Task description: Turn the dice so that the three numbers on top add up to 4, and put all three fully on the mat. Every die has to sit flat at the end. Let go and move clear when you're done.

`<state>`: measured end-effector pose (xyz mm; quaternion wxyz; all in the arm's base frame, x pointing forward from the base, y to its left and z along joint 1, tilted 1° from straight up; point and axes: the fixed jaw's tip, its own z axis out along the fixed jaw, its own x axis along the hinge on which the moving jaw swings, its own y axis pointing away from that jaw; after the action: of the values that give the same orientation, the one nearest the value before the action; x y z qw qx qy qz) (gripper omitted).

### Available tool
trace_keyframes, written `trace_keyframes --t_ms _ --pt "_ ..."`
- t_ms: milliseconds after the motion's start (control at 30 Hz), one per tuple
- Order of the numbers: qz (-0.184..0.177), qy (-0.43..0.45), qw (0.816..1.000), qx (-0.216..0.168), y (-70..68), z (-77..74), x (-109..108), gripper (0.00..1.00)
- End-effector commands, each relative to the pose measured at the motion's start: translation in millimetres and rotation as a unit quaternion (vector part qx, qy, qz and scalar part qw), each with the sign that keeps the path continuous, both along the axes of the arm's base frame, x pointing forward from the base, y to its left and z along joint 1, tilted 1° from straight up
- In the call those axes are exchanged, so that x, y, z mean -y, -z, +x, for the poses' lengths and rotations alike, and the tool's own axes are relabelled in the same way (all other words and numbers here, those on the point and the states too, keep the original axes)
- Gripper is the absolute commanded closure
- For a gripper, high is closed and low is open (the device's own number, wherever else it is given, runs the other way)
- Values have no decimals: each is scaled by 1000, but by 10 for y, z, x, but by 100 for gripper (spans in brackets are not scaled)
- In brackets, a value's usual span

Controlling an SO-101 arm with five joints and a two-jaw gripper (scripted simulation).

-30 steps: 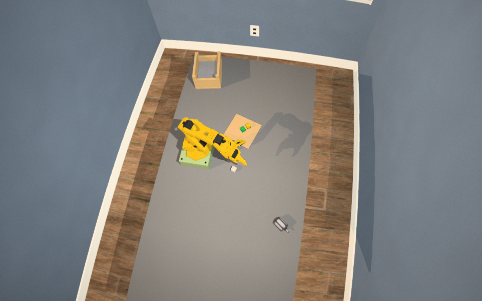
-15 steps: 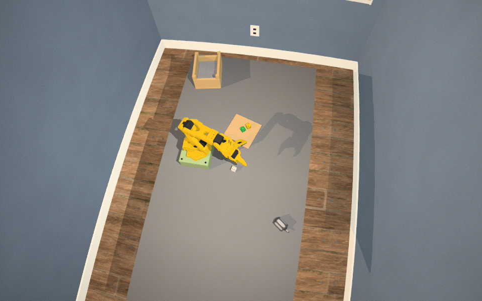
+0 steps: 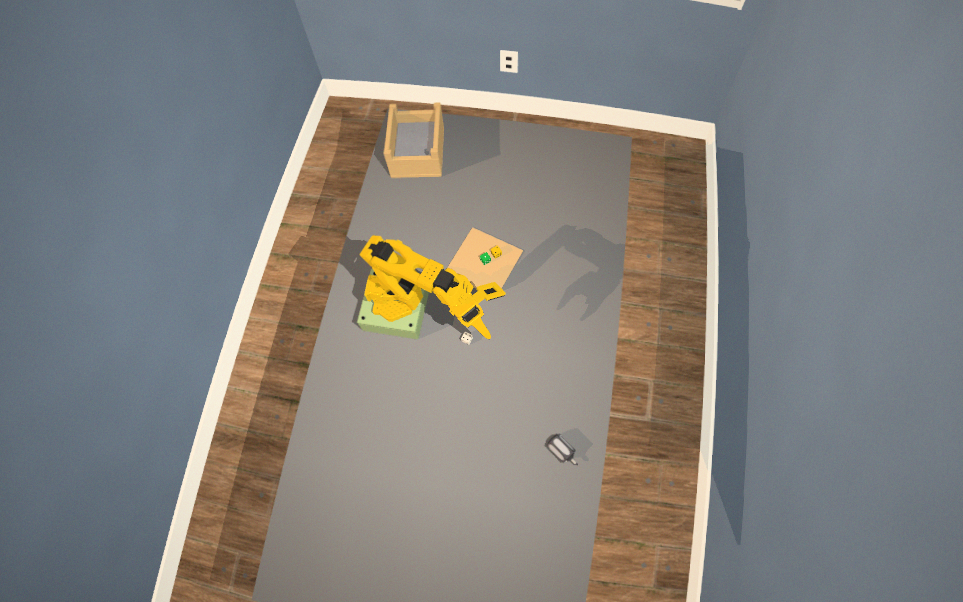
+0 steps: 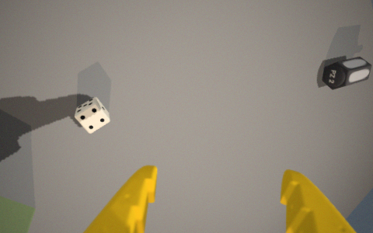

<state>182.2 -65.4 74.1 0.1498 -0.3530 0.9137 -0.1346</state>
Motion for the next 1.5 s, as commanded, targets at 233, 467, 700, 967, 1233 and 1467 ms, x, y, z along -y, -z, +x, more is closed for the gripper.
trace_keyframes --t_ms 233,467,700,967,1233,1467 --pt "79 163 983 -24 4 81 -54 72" --pt "123 288 949 -39 26 137 -77 72" --pt "146 365 918 -49 45 173 -90 72" --pt "166 456 872 -59 74 215 -103 72" --pt "173 494 850 -63 88 232 -108 72" --pt "175 510 839 -65 95 239 -110 72"
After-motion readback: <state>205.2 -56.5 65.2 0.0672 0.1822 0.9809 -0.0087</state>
